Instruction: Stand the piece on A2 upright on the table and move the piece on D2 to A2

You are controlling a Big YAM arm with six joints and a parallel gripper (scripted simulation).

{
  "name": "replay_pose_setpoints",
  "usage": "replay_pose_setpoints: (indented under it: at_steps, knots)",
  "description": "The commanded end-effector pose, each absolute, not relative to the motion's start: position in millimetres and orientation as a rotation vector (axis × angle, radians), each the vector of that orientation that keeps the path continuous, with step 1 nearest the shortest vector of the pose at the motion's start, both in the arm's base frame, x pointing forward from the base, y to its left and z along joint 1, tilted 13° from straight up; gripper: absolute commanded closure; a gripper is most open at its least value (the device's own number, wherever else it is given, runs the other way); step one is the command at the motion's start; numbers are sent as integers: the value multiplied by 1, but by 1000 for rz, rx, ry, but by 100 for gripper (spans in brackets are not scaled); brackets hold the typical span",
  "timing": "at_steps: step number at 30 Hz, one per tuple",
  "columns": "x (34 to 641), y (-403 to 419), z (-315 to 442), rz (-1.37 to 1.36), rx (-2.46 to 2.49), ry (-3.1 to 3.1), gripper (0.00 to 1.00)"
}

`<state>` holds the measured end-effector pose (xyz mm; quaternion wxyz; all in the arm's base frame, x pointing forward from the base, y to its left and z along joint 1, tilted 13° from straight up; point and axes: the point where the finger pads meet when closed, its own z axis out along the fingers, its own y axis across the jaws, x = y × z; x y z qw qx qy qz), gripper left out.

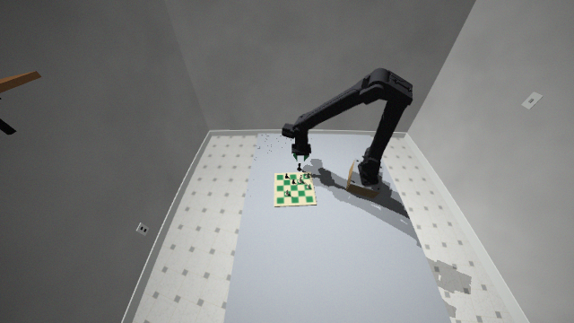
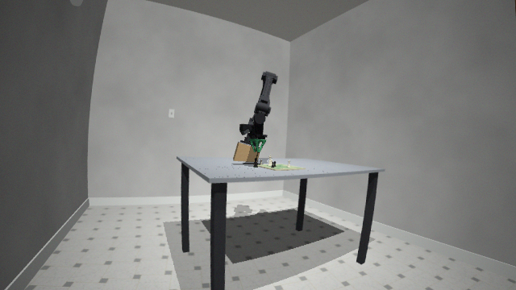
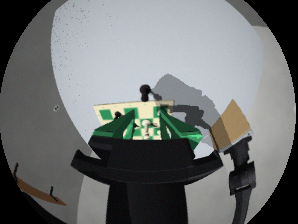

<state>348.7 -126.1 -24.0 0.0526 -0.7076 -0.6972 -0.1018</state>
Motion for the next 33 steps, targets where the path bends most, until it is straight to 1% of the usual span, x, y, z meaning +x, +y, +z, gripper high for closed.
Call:
replay_pose_setpoints:
  at_steps: [1,7,8,11,12,14,33]
  knots:
    - [374,-149,17,-356,-2195,-2182,60]
    - [374,-150,28,-356,-2191,-2186,60]
    - [372,-146,16,-336,-2164,-2169,60]
    - [371,-147,17,-335,-2172,-2161,60]
    - [372,-147,19,-337,-2174,-2163,0]
    - [374,-148,30,-355,-2189,-2186,0]
    - [375,-148,24,-350,-2175,-2190,0]
